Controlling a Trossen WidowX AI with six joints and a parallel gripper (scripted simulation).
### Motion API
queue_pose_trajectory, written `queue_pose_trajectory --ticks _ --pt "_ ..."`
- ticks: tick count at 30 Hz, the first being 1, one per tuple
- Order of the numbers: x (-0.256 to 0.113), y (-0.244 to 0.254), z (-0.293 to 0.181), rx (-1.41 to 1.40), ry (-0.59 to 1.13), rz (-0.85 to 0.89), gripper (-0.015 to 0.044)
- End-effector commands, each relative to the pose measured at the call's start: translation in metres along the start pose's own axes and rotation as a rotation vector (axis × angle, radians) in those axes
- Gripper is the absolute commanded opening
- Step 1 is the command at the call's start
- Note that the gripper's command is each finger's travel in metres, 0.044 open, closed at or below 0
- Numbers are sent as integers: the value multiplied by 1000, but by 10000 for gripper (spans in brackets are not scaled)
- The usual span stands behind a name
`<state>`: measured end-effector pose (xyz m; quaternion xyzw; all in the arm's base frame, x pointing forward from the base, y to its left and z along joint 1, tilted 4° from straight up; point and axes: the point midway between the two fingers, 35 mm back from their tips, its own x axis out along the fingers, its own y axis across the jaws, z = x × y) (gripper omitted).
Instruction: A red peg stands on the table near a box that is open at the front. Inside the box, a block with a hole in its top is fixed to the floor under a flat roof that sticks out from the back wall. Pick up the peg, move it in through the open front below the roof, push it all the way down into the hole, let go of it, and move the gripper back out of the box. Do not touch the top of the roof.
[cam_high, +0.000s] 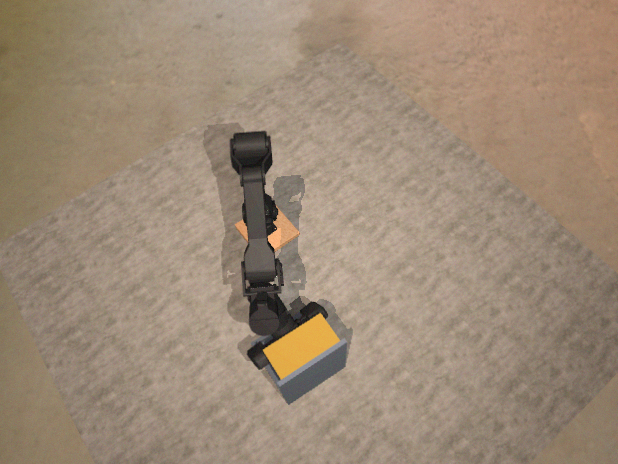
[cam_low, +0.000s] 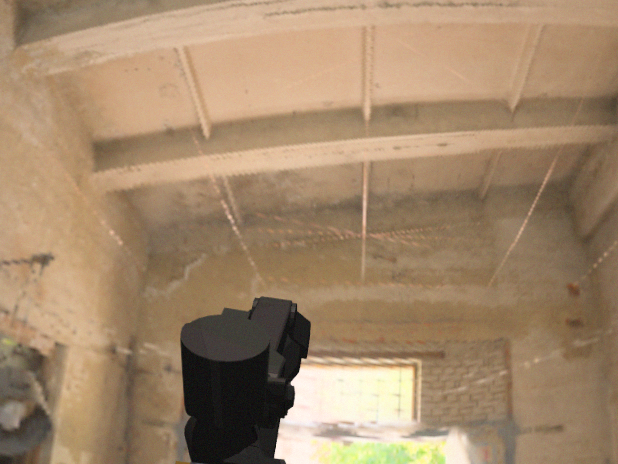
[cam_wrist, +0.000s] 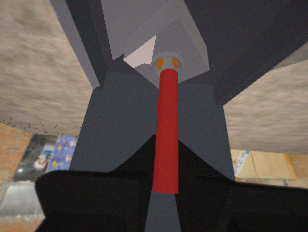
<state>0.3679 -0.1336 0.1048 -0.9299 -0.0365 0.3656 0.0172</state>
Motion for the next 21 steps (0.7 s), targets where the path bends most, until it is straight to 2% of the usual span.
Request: queue_pose_trajectory --ticks 1,21 --pt "1 2 -3 3 3 4 0" --pt "14 1 12 3 3 4 0"
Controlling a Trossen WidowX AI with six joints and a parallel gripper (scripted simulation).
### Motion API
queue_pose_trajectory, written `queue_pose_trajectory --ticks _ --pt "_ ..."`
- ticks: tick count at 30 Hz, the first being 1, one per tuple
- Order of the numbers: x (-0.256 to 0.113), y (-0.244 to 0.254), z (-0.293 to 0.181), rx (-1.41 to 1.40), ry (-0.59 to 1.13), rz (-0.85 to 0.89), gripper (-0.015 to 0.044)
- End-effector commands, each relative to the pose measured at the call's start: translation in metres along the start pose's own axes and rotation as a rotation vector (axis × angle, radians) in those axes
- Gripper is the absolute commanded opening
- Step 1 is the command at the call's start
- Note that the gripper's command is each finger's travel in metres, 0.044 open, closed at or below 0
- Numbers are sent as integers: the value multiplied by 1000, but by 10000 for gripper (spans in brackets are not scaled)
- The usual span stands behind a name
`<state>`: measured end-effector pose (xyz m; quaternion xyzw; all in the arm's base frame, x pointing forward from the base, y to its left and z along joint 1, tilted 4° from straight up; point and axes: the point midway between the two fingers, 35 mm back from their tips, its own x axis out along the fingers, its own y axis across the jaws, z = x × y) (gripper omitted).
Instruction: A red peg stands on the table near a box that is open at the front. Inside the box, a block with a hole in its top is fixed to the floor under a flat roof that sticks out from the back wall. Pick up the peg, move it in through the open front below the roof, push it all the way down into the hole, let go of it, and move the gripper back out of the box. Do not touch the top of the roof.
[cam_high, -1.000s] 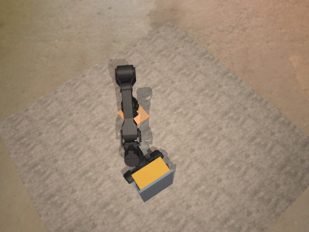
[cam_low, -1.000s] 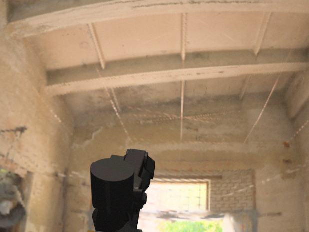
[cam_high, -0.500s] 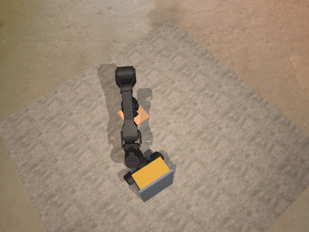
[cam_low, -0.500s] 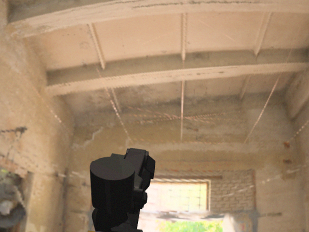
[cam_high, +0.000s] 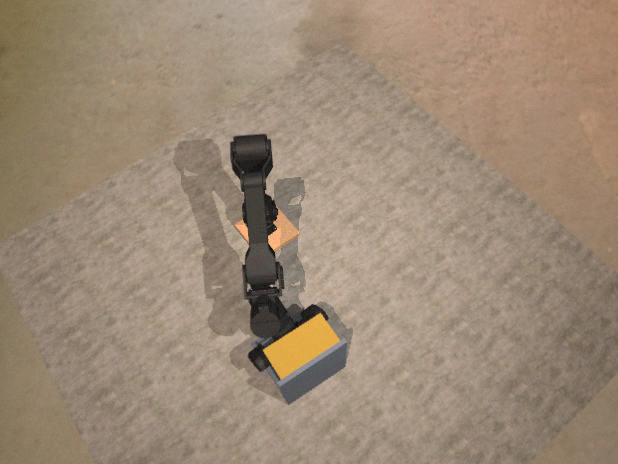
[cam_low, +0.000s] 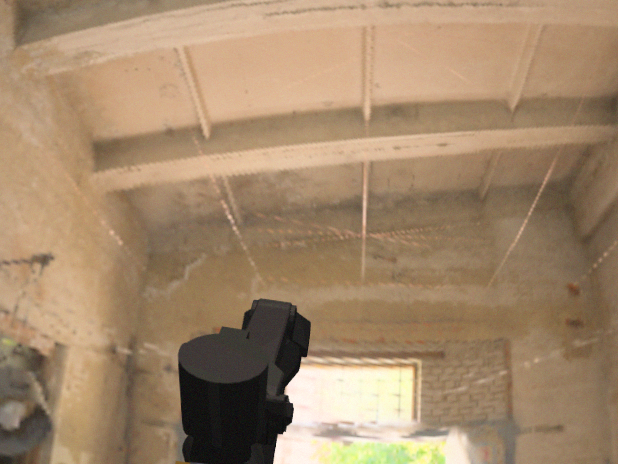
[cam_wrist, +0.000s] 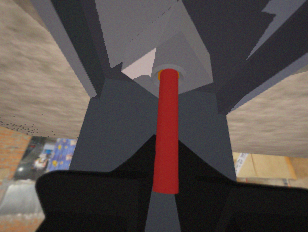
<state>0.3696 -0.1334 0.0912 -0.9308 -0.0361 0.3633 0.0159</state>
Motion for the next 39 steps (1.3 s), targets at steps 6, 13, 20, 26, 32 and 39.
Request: queue_pose_trajectory --ticks 6,13,20,26,32,39 --pt "8 0 7 5 -2 2 0" --pt "13 0 13 5 -2 2 0" --pt "15 0 15 5 -2 2 0" --pt "16 0 15 5 -2 2 0" --pt "17 0 17 5 -2 2 0" --pt "20 0 19 5 -2 2 0"
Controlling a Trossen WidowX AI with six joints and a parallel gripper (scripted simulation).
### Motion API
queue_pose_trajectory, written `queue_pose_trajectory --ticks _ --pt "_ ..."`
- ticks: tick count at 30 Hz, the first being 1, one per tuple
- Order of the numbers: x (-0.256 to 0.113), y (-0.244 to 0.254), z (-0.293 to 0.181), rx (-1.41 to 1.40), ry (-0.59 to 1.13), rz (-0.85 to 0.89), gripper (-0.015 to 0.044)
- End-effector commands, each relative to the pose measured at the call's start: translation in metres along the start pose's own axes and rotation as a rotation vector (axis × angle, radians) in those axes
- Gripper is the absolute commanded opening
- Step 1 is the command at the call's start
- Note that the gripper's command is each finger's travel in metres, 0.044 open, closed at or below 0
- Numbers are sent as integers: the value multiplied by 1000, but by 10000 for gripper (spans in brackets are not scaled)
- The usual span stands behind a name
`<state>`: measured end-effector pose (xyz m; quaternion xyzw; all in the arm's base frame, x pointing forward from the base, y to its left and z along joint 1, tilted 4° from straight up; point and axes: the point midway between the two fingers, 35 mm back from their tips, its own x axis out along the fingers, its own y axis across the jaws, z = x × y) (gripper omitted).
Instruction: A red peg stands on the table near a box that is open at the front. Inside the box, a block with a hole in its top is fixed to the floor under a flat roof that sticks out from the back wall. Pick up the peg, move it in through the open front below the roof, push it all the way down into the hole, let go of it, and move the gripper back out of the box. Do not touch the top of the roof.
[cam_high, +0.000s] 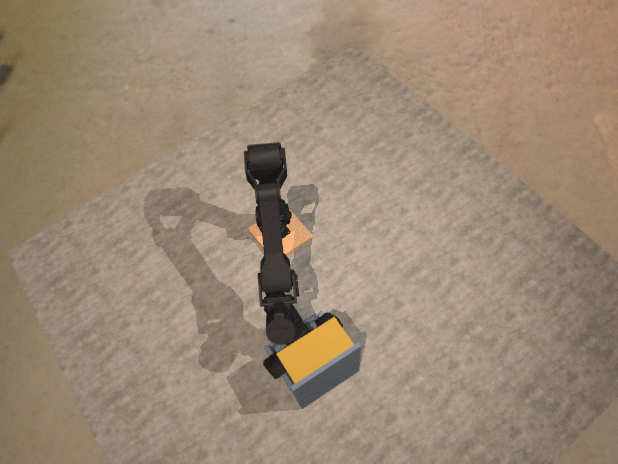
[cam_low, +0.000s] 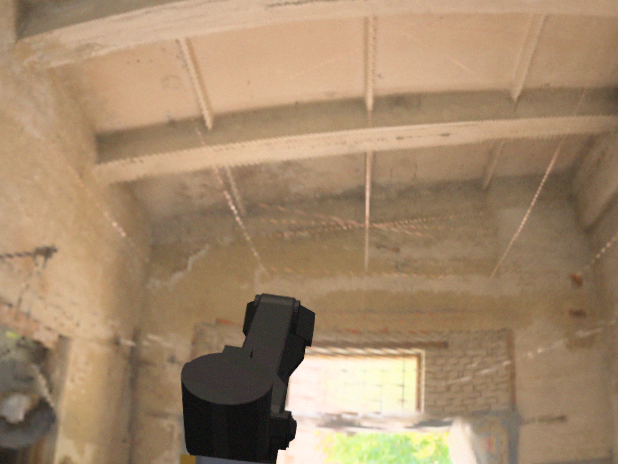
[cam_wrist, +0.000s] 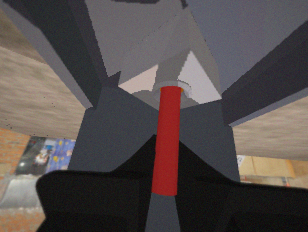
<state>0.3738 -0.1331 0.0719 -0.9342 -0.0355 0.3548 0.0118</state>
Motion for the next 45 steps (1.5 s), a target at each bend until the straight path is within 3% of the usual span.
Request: queue_pose_trajectory --ticks 1,10,19,42,45 --pt "3 -1 8 13 -20 -2 0" --pt "3 -1 8 13 -20 -2 0" --pt "2 0 3 2 -5 -2 220" --pt "-45 -6 51 14 -26 -2 220" --pt "-52 -5 51 13 -28 -2 299"
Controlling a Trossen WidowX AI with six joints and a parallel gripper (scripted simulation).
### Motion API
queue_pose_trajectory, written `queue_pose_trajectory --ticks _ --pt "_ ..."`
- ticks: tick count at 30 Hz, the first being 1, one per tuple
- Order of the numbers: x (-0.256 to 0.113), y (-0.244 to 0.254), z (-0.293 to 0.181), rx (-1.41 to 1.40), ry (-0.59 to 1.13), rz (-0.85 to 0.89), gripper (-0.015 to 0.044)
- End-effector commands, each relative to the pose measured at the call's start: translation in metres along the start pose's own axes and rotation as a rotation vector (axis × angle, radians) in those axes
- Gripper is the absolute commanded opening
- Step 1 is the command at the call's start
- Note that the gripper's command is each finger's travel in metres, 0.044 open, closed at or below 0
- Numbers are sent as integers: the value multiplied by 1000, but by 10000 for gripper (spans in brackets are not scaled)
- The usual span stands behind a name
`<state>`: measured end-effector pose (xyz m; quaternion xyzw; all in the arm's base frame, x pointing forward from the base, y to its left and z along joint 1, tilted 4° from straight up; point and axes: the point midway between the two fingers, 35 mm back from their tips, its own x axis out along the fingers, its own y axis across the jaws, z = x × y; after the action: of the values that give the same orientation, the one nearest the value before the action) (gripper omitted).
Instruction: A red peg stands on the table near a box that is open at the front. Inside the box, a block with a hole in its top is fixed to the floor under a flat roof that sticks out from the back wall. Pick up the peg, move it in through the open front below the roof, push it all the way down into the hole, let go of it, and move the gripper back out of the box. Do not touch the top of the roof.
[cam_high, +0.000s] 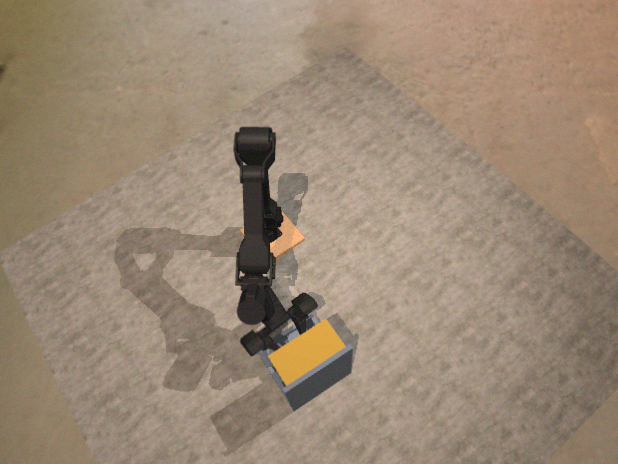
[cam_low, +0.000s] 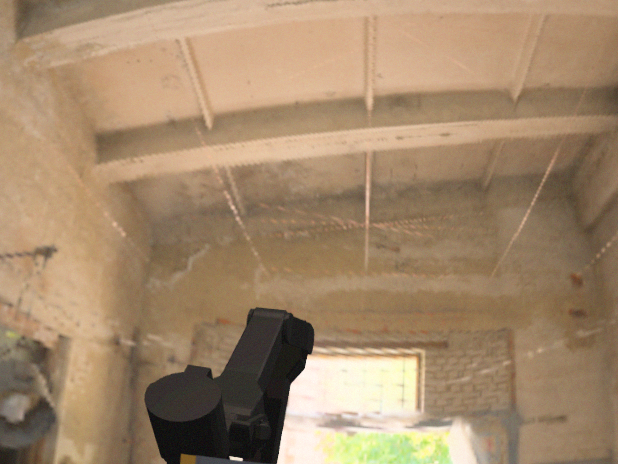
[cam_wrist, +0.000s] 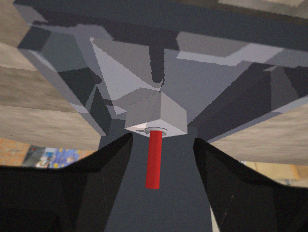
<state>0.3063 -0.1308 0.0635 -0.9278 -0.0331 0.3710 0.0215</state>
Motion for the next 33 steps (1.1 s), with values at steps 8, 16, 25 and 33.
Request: queue_pose_trajectory --ticks 8,16,25,33 --pt "-42 4 -2 -10 -2 2 440" --pt "-78 2 -3 -10 -4 1 440" --pt "-115 -7 -1 -8 1 1 440" --pt "-116 -8 -1 -7 1 1 440"
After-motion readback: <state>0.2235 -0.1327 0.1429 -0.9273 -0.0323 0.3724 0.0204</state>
